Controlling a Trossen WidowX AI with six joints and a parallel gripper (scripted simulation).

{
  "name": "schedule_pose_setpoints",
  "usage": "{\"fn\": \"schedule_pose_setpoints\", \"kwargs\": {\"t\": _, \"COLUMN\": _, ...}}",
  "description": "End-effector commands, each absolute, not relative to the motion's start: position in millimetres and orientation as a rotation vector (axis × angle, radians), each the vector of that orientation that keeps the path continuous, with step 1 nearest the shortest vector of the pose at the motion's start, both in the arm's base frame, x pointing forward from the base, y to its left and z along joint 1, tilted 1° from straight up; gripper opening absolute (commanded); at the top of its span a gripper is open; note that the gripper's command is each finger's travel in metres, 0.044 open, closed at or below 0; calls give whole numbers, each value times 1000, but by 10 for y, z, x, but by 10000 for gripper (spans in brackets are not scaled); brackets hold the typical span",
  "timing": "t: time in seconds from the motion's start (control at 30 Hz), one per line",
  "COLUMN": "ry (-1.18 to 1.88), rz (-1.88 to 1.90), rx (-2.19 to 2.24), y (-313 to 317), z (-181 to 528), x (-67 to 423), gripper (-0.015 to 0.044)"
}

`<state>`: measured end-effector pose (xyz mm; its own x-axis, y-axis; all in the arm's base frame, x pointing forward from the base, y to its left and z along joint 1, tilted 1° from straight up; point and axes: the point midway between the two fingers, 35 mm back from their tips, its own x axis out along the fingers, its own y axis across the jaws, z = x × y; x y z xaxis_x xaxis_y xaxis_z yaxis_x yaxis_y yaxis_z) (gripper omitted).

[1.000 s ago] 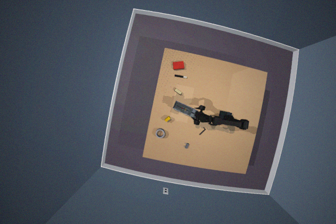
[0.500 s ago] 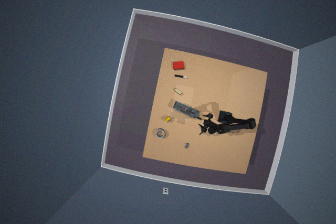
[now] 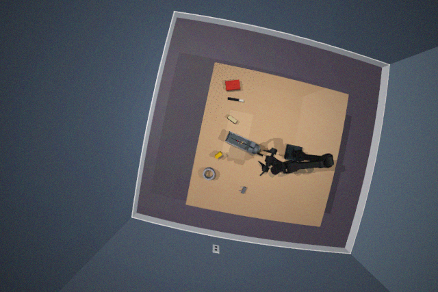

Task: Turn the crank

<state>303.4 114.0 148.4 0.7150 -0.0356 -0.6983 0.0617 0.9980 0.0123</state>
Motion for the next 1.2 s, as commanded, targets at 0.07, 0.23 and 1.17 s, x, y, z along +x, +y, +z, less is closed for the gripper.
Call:
{"fn": "schedule_pose_setpoints", "kwargs": {"t": 0.07, "ry": 776, "rz": -63, "rx": 33, "y": 1128, "z": 1173, "x": 3028, "gripper": 440}}
{"fn": "schedule_pose_setpoints", "kwargs": {"t": 0.23, "ry": 776, "rz": -63, "rx": 33, "y": 1113, "z": 965, "x": 3003, "gripper": 440}}
{"fn": "schedule_pose_setpoints", "kwargs": {"t": 1.17, "ry": 776, "rz": -63, "rx": 33, "y": 1124, "z": 571, "x": 3021, "gripper": 440}}
